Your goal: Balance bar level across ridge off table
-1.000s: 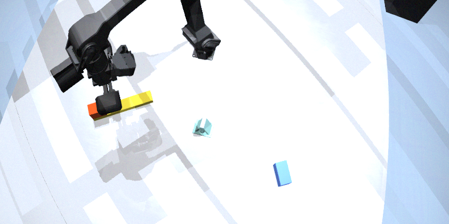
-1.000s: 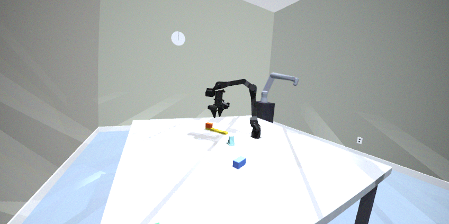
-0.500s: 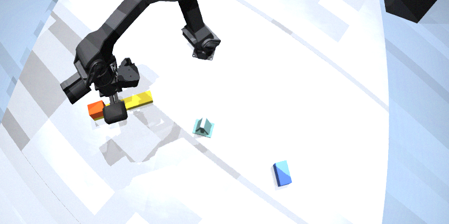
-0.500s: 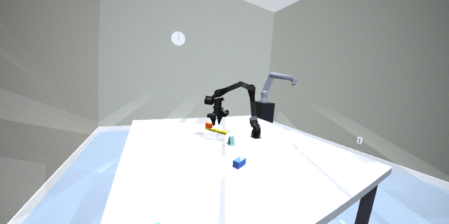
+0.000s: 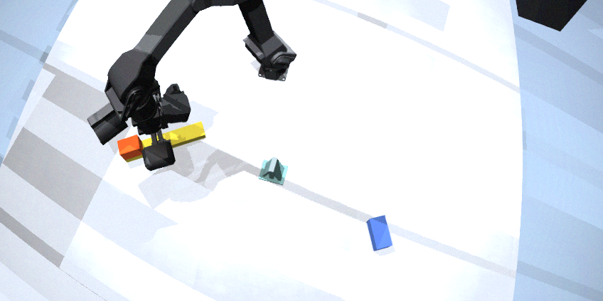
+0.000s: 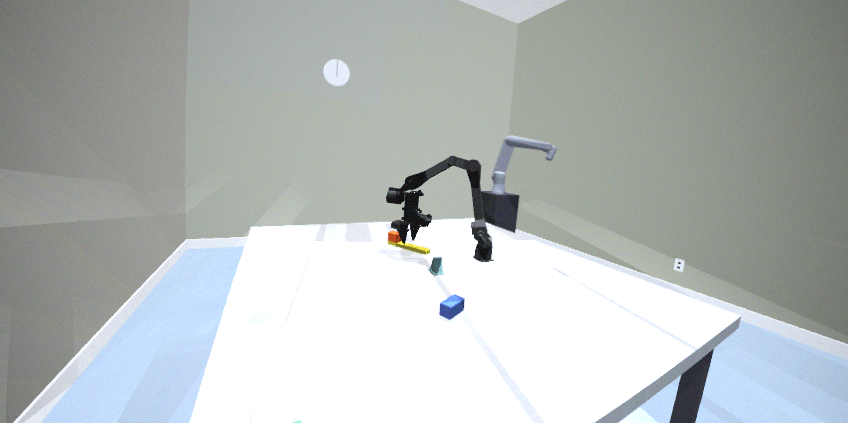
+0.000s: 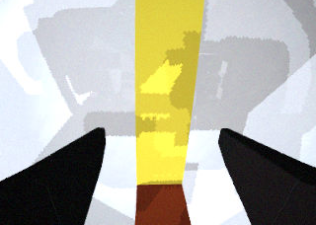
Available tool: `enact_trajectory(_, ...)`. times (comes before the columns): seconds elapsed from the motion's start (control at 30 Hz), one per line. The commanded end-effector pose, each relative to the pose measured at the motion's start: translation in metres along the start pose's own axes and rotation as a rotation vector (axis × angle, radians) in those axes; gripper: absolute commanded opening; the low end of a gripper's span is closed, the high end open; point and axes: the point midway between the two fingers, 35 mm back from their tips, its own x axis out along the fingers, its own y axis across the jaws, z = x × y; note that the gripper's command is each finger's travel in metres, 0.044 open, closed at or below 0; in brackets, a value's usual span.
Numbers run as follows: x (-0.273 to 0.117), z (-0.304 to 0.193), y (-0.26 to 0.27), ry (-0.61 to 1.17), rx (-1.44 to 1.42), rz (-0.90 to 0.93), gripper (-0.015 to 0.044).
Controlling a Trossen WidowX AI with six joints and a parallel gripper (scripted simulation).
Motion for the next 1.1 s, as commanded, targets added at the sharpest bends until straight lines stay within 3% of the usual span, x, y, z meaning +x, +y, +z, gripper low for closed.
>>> enact_trajectory(0.0, 0.009, 0.002, 0.0, -0.007, -0.005, -0.004, 0.0315)
enact_trajectory(0.8, 0.021, 0.002, 0.0, -0.007, -0.005, -0.004, 0.0315)
enact_trajectory(1.07, 0.02, 0.002, 0.001, -0.005, 0.0, 0.002, 0.0125)
